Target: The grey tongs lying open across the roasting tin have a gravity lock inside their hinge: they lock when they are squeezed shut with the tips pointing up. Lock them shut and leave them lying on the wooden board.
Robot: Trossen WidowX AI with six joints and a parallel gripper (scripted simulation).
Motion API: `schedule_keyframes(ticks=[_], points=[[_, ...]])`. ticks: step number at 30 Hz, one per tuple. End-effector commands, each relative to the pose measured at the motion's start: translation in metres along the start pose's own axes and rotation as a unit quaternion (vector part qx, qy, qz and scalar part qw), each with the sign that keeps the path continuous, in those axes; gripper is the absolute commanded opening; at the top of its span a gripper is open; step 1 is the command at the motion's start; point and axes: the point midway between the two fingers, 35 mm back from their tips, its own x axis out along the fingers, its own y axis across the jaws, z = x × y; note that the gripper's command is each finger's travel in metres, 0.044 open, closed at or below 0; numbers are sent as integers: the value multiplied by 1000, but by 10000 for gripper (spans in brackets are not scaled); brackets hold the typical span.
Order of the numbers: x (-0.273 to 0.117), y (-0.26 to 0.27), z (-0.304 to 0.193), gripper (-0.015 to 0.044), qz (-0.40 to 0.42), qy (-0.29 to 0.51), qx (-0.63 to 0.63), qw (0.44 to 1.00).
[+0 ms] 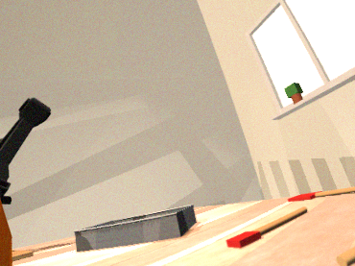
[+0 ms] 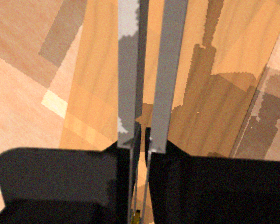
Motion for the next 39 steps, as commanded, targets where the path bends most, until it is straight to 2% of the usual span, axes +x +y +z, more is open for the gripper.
schedule_keyframes(ticks=[1, 11, 22, 39], points=[[-4, -1, 5, -150, -10, 25, -4, 1000], [-9, -1, 13, -150, -46, 97, -36, 994], [-6, -1, 14, -150, -46, 98, -37, 993], [21, -2, 11, -150, -46, 98, -37, 993]])
